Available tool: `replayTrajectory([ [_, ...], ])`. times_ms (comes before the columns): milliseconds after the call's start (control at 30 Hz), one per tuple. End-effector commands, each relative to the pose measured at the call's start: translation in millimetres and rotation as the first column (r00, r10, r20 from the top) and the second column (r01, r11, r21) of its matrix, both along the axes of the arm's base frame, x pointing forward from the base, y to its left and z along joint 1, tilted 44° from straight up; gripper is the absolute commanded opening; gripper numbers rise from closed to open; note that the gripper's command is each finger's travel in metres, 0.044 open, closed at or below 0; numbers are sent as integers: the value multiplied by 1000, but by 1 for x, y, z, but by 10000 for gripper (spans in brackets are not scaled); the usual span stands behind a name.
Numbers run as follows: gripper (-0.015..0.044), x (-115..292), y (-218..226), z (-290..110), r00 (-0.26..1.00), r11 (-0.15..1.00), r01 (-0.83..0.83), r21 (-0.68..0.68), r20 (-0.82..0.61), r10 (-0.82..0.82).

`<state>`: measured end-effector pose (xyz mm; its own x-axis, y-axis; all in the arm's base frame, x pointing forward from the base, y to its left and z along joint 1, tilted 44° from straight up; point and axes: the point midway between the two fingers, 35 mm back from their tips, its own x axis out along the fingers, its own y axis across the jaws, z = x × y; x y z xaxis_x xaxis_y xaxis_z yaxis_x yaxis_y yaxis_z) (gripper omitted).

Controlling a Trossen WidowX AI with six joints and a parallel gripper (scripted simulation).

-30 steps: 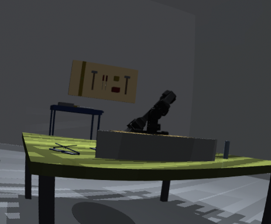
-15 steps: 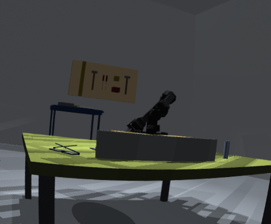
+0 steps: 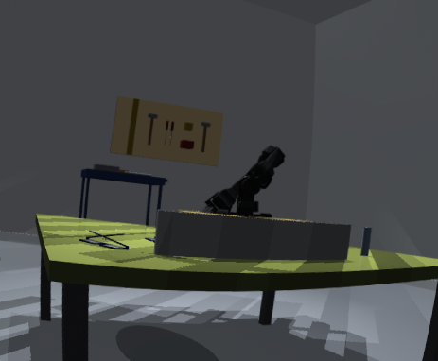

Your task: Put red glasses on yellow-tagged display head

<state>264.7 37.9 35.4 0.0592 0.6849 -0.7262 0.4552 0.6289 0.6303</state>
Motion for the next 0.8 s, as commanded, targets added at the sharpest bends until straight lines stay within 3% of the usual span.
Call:
replayTrajectory([
  [0, 0, 0, 0, 0, 1000, 1000, -1, -1, -1, 1],
  [267, 0, 1, -7, 6, 1000, 1000, 0, -3, -1, 0],
  [767, 0, 1, -63, 61, 1000, 1000, -1, -4, -2, 1],
])
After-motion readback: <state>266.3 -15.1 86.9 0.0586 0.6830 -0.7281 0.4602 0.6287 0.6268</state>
